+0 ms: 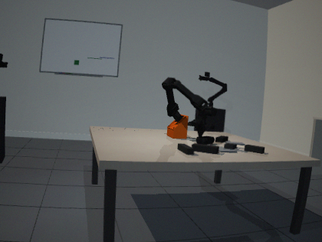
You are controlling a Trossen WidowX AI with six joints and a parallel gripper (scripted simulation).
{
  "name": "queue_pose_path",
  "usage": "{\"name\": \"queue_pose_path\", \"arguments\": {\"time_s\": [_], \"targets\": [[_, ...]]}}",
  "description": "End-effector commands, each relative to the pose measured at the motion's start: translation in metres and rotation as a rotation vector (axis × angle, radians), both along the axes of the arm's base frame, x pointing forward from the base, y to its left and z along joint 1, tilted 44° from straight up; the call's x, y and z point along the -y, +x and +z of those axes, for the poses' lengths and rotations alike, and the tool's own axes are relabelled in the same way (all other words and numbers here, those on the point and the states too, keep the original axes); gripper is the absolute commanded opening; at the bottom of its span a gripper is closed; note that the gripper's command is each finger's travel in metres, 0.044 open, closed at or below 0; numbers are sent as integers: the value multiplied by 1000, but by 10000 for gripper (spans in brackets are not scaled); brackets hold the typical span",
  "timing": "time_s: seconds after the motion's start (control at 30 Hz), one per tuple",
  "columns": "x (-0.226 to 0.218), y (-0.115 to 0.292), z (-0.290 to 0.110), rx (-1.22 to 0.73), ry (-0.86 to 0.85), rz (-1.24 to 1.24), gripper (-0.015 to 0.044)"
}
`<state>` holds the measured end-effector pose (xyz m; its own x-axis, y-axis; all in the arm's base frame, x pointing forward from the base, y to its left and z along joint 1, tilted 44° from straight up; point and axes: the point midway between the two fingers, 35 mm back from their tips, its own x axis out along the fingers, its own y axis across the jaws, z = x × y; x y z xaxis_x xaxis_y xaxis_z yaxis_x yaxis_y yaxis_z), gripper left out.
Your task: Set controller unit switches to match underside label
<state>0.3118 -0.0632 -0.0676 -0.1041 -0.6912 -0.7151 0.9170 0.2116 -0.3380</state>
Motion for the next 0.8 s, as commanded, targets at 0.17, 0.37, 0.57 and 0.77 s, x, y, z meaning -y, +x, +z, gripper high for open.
{"name": "queue_pose_path", "arguments": {"time_s": [0.17,0.37,0.57,0.77], "targets": [[-30,6,29,9,3,5,0],[-55,1,10,9,6,6,0],[-70,-3,-2,9,6,5,0],[-68,-4,-1,2,3,11,0]]}}
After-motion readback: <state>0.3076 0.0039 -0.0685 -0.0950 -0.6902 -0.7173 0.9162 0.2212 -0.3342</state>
